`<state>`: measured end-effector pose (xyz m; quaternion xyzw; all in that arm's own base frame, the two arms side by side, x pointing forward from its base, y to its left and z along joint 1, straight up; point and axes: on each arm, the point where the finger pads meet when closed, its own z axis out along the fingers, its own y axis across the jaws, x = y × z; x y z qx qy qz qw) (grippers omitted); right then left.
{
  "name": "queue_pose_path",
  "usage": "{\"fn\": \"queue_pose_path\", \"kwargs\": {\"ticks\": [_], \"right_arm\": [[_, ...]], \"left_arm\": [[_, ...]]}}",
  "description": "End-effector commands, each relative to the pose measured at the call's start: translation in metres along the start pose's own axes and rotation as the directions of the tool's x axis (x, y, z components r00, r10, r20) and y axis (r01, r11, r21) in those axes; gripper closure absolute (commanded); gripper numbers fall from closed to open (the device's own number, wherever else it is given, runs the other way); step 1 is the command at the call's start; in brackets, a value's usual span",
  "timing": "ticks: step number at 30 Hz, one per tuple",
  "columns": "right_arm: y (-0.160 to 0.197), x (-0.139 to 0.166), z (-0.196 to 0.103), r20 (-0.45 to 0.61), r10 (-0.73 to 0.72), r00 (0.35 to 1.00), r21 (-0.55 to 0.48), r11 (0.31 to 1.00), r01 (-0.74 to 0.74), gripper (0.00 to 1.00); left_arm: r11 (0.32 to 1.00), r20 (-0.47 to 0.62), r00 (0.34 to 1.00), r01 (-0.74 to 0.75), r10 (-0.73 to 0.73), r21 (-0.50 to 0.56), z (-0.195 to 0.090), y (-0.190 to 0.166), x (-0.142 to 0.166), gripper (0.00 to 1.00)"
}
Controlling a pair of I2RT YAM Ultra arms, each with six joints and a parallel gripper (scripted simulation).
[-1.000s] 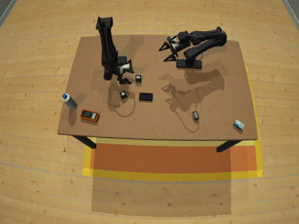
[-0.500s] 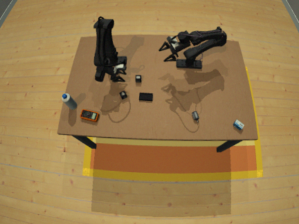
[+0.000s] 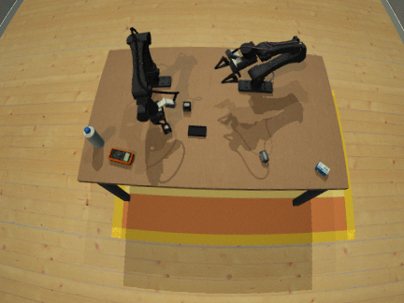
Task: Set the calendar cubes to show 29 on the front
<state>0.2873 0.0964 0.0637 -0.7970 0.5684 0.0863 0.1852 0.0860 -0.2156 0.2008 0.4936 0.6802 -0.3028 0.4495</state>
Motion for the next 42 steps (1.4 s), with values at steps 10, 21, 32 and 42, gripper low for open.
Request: {"fn": "queue_pose_path", "kwargs": {"ticks": [10,21,32,42], "right_arm": [[-0.022,0.009,0.003,-0.314,-0.193,0.930,-0.233,0.965,0.121,0.36],[-0.030,0.001,0.010,-0.309,-0.222,0.925,-0.235,0.960,0.152,0.36],[-0.021,0.013,0.030,-0.305,-0.223,0.926,-0.253,0.956,0.147,0.36],[-0.019,0.018,0.041,-0.305,-0.223,0.926,-0.253,0.956,0.147,0.36]], "left_arm": [[1.000,0.036,0.999,-0.003,0.003,0.002,-0.003,0.000,-0.009,0.00],[1.000,0.036,0.999,-0.003,0.003,0.002,-0.003,0.000,-0.009,0.00],[1.000,0.036,0.999,-0.003,0.003,0.002,-0.003,0.000,-0.009,0.00],[1.000,0.036,0.999,-0.003,0.003,0.002,-0.003,0.000,-0.009,0.00]]}}
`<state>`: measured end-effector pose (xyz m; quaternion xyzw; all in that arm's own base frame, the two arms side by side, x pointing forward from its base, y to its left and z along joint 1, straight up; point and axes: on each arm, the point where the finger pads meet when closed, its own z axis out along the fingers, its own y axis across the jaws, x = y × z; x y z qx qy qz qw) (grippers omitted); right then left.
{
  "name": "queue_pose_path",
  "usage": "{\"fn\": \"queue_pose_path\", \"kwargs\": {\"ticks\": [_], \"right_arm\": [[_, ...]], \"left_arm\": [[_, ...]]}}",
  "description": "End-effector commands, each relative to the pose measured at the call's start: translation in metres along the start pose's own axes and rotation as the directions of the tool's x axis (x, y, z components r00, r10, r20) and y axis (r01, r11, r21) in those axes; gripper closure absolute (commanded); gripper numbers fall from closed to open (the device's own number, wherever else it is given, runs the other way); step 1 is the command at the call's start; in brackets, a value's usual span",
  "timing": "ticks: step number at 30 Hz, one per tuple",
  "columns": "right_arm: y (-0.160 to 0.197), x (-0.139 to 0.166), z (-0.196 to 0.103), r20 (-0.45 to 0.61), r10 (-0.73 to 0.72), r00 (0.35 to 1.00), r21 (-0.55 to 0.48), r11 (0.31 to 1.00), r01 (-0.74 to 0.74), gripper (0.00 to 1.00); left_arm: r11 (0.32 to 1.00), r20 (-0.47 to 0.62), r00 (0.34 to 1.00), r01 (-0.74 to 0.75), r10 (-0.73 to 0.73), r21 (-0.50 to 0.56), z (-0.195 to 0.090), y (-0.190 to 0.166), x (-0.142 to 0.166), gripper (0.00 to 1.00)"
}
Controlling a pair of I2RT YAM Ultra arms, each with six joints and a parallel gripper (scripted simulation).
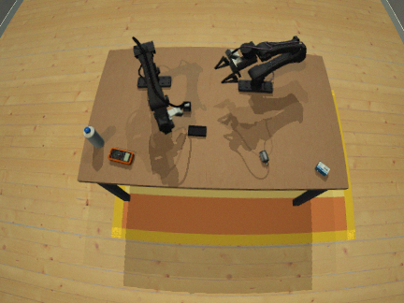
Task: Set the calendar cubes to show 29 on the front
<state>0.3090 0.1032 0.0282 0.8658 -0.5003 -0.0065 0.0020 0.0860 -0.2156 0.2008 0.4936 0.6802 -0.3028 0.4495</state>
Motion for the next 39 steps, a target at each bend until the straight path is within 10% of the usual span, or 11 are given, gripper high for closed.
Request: {"fn": "queue_pose_path", "kwargs": {"ticks": [1,31,34,39], "right_arm": [[-0.004,0.003,0.006,-0.011,-0.002,1.000,0.018,1.000,0.002,0.36],[-0.004,0.000,0.010,-0.015,-0.001,1.000,0.036,0.999,0.001,0.65],[-0.004,0.000,0.010,-0.015,-0.001,1.000,0.036,0.999,0.001,0.99],[-0.005,0.000,-0.004,-0.014,-0.001,1.000,0.032,0.999,0.001,0.65]], "left_arm": [[1.000,0.036,0.999,-0.003,0.003,0.002,-0.003,0.000,-0.009,0.00],[1.000,0.036,0.999,-0.003,0.003,0.002,-0.003,0.000,-0.009,0.00],[1.000,0.036,0.999,-0.003,0.003,0.002,-0.003,0.000,-0.009,0.00],[1.000,0.036,0.999,-0.003,0.003,0.002,-0.003,0.000,-0.009,0.00]]}}
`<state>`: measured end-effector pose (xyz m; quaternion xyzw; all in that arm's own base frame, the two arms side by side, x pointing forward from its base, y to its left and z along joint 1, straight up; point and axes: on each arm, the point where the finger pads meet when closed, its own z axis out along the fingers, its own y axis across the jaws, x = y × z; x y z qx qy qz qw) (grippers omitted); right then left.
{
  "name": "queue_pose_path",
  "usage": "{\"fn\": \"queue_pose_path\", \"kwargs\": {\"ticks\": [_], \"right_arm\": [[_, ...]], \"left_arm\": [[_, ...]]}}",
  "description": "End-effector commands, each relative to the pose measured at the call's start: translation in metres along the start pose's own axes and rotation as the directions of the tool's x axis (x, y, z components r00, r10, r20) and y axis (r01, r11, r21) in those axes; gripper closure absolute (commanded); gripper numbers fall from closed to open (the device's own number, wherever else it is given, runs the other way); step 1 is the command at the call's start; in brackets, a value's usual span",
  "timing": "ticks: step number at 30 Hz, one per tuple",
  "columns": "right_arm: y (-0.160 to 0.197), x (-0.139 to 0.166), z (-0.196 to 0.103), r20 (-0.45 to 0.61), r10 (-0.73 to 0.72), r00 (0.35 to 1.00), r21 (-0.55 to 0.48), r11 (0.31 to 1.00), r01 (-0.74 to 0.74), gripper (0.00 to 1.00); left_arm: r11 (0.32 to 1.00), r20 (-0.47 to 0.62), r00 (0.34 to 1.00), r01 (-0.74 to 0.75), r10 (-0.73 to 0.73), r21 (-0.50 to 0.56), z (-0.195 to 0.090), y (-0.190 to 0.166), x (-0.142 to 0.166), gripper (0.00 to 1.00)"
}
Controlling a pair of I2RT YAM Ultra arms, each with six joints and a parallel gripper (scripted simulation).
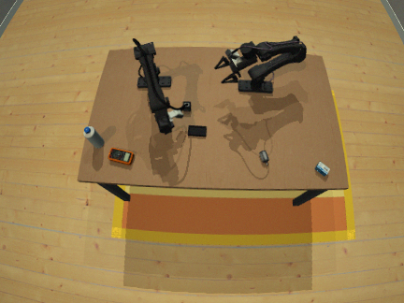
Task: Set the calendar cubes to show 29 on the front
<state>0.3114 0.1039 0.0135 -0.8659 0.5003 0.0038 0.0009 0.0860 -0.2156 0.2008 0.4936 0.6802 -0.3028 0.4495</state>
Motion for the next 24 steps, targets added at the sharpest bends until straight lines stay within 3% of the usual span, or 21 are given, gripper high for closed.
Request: {"fn": "queue_pose_path", "kwargs": {"ticks": [1,9,14,24], "right_arm": [[-0.003,-0.001,-0.025,-0.012,-0.001,1.000,0.025,1.000,0.001,0.65],[-0.002,-0.001,-0.067,-0.012,-0.001,1.000,0.025,1.000,0.001,0.65],[-0.002,-0.003,-0.070,-0.011,0.019,1.000,0.024,1.000,-0.018,0.65],[-0.027,-0.045,-0.062,-0.007,0.058,0.998,-0.002,0.998,-0.058,0.65]], "left_arm": [[1.000,0.036,0.999,-0.003,0.003,0.002,-0.003,0.000,-0.009,0.00],[1.000,0.036,0.999,-0.003,0.003,0.002,-0.003,0.000,-0.009,0.00],[1.000,0.019,1.000,0.016,-0.016,-0.005,0.000,0.001,-0.002,0.00],[0.946,-0.137,0.951,0.246,-0.278,-0.212,-0.004,0.021,0.028,0.00]]}}
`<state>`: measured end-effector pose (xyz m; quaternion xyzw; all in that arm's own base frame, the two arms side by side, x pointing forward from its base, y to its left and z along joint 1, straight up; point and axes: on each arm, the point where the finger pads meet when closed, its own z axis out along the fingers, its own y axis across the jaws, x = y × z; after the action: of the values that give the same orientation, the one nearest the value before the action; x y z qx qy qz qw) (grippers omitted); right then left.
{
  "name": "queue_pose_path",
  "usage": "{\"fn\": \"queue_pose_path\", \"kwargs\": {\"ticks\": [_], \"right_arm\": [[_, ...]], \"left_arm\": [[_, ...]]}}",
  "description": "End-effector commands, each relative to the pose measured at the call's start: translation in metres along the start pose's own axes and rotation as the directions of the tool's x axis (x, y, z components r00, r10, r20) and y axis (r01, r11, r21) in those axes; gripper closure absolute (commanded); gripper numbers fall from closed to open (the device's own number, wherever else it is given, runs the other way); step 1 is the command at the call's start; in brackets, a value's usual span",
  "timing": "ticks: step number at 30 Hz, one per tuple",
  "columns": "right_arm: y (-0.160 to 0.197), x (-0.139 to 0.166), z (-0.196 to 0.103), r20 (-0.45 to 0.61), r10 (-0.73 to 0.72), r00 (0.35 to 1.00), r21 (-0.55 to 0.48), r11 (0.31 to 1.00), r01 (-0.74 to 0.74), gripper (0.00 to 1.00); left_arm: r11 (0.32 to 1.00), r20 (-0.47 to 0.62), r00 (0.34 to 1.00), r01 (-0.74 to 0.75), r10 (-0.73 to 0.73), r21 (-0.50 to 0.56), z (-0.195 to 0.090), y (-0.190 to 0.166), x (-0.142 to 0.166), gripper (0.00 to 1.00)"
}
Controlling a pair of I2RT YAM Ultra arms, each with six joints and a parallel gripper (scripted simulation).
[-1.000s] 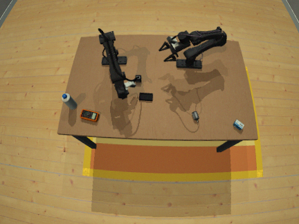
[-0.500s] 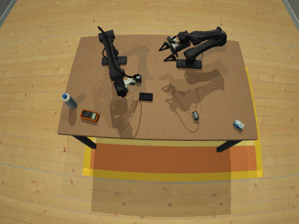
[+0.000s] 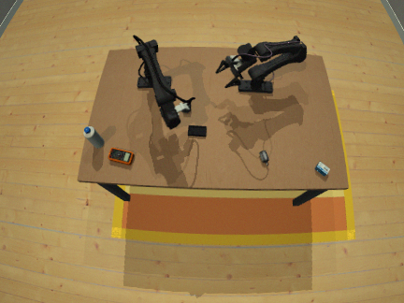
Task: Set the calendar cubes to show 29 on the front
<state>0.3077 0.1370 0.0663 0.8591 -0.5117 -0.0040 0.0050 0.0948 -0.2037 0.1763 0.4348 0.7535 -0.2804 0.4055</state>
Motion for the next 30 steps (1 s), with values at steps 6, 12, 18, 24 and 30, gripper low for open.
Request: {"fn": "queue_pose_path", "kwargs": {"ticks": [6,12,18,24,30], "right_arm": [[-0.036,-0.057,-0.008,-0.002,0.014,1.000,0.005,1.000,-0.014,0.65],[-0.052,-0.085,-0.007,-0.003,0.009,1.000,0.001,1.000,-0.009,0.65],[-0.061,-0.099,-0.006,-0.003,0.001,1.000,0.002,1.000,-0.001,0.65],[-0.080,-0.120,-0.006,-0.002,-0.010,1.000,0.042,0.999,0.010,0.65],[-0.081,-0.131,-0.005,0.006,0.110,0.994,0.033,0.993,-0.110,0.65]], "left_arm": [[0.918,-0.091,0.958,0.229,-0.272,-0.324,-0.011,0.035,0.016,0.00],[0.802,-0.023,0.929,0.305,-0.369,-0.514,-0.027,0.071,0.017,0.00],[0.681,0.069,0.914,0.346,-0.399,-0.645,-0.034,0.079,0.011,0.00],[0.717,0.104,0.944,0.305,-0.312,-0.627,-0.034,0.057,-0.006,0.00],[0.822,0.087,0.974,0.222,-0.207,-0.524,-0.029,0.016,-0.016,0.00]]}}
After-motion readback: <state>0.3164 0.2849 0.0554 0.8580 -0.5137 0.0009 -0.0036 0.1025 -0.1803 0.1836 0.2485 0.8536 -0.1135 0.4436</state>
